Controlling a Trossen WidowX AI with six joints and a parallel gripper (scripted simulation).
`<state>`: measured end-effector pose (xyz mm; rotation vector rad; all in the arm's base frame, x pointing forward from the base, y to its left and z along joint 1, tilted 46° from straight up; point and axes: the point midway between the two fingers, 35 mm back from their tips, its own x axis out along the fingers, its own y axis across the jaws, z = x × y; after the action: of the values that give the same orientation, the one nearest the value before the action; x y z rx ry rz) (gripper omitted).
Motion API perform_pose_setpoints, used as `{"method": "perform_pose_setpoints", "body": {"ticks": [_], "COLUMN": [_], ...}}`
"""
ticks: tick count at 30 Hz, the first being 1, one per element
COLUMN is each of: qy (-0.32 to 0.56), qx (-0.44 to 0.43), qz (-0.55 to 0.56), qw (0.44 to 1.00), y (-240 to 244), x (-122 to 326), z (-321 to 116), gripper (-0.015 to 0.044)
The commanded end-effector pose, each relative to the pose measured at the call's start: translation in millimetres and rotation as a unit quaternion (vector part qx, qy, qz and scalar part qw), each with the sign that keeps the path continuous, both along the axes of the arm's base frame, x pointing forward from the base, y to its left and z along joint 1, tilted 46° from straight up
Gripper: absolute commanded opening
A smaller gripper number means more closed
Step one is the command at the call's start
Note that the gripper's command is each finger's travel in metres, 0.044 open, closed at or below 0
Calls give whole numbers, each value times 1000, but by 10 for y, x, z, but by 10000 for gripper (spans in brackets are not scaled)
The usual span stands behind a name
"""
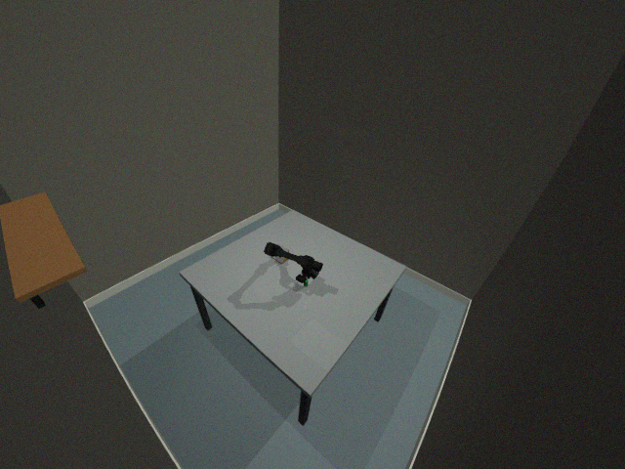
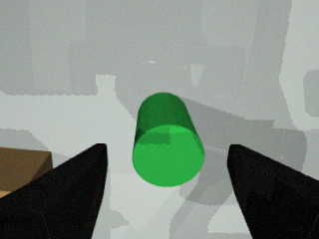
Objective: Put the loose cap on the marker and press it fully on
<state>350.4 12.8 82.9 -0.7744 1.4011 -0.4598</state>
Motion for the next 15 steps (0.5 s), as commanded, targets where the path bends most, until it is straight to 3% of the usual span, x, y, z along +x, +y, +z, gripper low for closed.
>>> {"method": "perform_pose_setpoints", "body": {"ticks": [1, 15], "qy": [0, 0], "qx": [-2, -3], "qz": [2, 2], "qw": [1000, 1000], "y": [-50, -209], "x": [11, 38], "z": [-53, -205], "gripper": [251, 251]}}
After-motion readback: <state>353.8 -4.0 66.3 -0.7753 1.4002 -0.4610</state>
